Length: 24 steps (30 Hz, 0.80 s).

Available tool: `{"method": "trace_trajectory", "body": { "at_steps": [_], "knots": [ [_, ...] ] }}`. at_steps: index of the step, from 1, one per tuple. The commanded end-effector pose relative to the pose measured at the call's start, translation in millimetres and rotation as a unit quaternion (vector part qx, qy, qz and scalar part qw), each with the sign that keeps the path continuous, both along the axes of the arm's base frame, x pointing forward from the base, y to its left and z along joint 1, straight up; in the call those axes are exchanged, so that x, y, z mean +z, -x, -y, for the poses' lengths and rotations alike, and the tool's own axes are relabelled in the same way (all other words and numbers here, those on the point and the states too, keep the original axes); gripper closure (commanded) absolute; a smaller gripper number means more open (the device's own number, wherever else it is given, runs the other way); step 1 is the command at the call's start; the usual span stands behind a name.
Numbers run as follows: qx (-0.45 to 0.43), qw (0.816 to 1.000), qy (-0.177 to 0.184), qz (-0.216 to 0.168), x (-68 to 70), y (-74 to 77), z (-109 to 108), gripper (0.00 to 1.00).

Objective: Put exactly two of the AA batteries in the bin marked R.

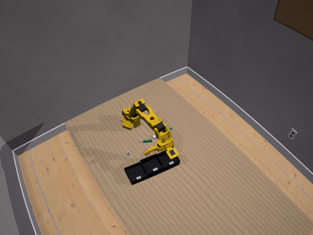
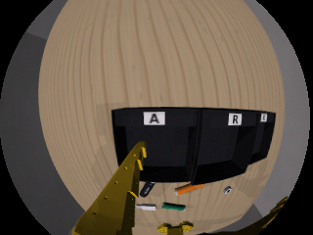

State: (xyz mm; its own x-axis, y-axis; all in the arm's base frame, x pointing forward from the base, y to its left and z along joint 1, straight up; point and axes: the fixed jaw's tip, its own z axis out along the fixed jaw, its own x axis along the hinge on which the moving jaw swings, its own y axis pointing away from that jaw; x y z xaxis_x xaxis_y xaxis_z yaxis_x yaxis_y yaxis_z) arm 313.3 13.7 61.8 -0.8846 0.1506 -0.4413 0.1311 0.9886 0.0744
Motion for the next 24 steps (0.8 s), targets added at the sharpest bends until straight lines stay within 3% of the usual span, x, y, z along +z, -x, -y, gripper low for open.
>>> {"method": "trace_trajectory", "body": {
  "at_steps": [1, 15, 24],
  "knots": [
    [0.000, 0.999, -0.003, 0.039, 19.7, -4.9, -2, 0.00],
    [0.000, 0.999, -0.003, 0.043, 21.9, -5.2, -2, 0.00],
    [0.000, 0.996, -0.005, 0.087, 47.6, -7.2, -3, 0.00]
  ]
}}
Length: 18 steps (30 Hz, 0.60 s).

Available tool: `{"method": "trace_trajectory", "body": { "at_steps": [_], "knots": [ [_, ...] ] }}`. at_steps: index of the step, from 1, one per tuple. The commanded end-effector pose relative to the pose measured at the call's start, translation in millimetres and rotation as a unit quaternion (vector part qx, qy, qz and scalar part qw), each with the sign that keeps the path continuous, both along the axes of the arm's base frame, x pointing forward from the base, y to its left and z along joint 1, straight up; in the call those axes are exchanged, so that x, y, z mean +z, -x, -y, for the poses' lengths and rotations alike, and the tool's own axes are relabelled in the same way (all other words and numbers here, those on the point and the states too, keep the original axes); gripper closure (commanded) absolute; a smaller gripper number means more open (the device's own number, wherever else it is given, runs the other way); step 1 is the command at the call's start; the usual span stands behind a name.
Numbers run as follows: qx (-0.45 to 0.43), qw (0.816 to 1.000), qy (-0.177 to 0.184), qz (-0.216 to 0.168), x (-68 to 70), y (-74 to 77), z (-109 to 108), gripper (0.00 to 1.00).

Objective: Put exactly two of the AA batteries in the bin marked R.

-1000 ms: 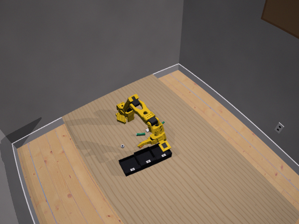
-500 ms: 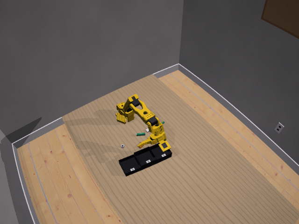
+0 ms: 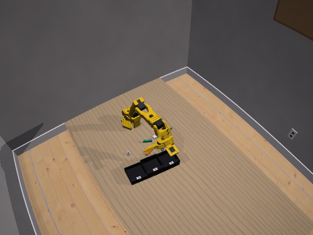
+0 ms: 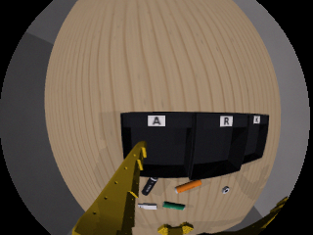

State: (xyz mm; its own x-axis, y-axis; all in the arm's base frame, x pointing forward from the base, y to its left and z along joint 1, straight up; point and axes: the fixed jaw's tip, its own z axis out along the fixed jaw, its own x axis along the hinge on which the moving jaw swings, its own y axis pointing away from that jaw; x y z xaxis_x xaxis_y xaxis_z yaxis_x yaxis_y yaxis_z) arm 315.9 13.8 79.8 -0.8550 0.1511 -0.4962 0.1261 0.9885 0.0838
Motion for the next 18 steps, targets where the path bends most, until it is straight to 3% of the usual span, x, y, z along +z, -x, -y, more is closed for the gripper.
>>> {"method": "trace_trajectory", "body": {
  "at_steps": [1, 3, 11, 18],
  "knots": [
    [0.000, 0.998, -0.004, 0.062, 33.6, -4.6, -2, 0.00],
    [0.000, 0.998, -0.004, 0.062, 33.6, -4.6, -2, 0.00],
    [0.000, 0.994, -0.005, 0.107, 60.0, -3.9, -2, 0.00],
    [0.000, 0.993, -0.006, 0.117, 65.5, -3.5, -2, 0.00]
  ]
}}
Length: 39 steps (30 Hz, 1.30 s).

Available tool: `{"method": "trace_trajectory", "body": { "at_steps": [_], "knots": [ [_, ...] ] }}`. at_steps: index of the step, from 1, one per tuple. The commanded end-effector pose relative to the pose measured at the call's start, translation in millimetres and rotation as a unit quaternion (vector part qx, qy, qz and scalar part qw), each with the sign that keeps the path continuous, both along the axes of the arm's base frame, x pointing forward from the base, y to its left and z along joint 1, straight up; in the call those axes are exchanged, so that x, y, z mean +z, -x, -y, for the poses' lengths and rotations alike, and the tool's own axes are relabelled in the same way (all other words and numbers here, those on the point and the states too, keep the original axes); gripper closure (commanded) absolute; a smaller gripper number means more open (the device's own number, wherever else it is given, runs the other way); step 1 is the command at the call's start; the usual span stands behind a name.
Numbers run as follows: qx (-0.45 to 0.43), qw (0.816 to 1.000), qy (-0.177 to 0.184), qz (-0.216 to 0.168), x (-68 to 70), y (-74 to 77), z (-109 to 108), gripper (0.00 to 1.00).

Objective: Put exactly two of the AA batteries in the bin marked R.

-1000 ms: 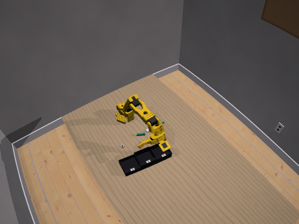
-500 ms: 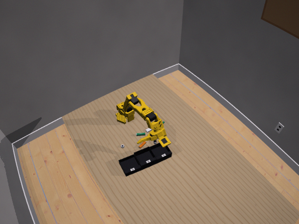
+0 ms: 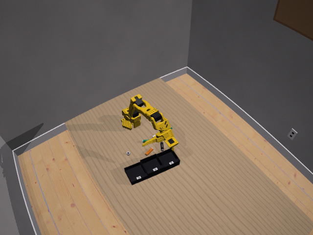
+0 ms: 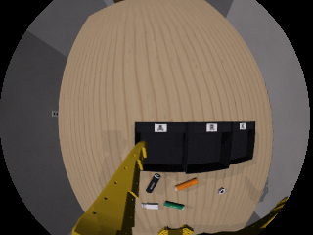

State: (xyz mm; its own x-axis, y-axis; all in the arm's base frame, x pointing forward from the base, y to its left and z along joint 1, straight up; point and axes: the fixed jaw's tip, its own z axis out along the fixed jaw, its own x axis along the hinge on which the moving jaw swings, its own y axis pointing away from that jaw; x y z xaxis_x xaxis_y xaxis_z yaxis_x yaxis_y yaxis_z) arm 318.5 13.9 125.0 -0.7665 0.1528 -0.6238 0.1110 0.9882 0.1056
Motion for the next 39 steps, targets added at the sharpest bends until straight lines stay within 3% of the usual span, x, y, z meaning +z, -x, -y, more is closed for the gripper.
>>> {"method": "trace_trajectory", "body": {
  "at_steps": [1, 9, 19, 27, 34, 36, 39],
  "knots": [
    [0.000, 0.999, -0.004, 0.038, 20.3, -0.9, -2, 0.00],
    [0.006, 0.999, 0.001, 0.034, 19.1, 1.1, -2, 0.01],
    [0.049, 0.998, 0.037, 0.003, 11.1, 15.3, -2, 0.08],
    [0.142, 0.983, 0.102, -0.058, -5.0, 46.9, 0, 0.23],
    [0.255, 0.946, 0.159, -0.125, -22.7, 85.6, 2, 0.39],
    [0.255, 0.946, 0.159, -0.125, -22.7, 85.6, 2, 0.39],
    [0.306, 0.923, 0.178, -0.152, -30.2, 103.4, 4, 0.47]
  ]
}}
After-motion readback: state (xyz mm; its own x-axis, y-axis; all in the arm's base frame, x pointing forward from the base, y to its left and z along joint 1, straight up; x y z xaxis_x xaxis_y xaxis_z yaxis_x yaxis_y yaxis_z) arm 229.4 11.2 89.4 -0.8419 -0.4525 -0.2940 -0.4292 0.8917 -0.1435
